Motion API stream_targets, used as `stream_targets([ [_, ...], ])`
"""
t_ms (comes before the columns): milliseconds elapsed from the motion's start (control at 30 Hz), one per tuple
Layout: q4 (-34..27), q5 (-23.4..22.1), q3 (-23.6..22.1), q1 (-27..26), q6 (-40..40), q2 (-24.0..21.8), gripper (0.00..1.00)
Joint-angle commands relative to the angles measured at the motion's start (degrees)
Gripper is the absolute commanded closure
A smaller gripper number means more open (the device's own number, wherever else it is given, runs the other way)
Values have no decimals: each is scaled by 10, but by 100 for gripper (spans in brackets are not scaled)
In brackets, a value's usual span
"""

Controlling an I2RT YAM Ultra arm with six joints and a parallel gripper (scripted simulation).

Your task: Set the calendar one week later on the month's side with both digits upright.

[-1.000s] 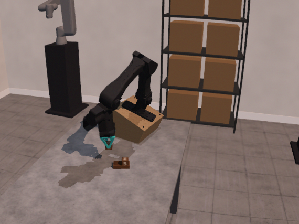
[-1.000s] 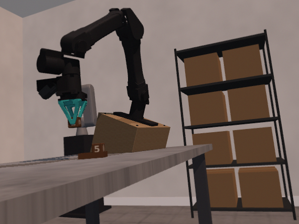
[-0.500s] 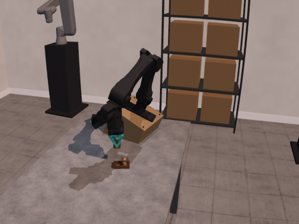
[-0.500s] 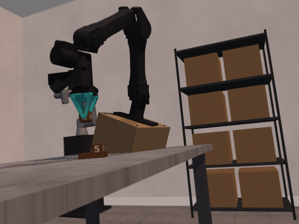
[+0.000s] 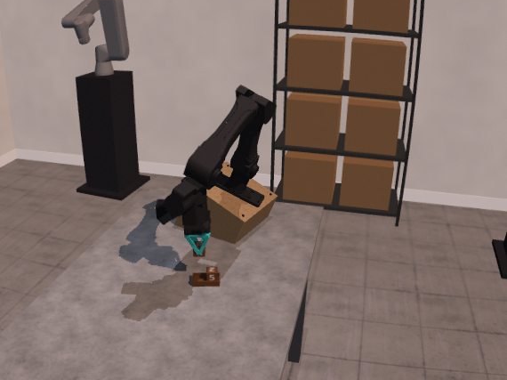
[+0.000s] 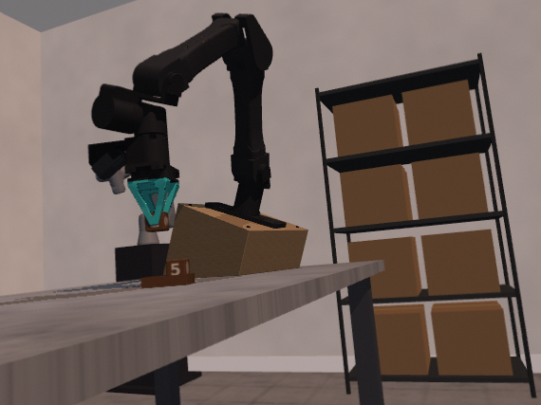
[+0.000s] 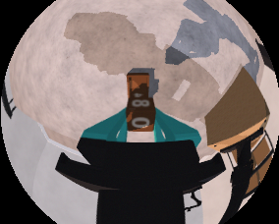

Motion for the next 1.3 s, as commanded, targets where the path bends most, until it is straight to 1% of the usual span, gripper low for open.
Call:
stream_targets([
  [0, 27, 4, -4, 3, 7, 3, 73],
  [400, 101, 5, -33, 25, 31, 39, 73],
  [667, 111, 5, -36, 28, 35, 44, 73],
  [1267, 111, 5, -36, 28, 35, 45, 73],
])
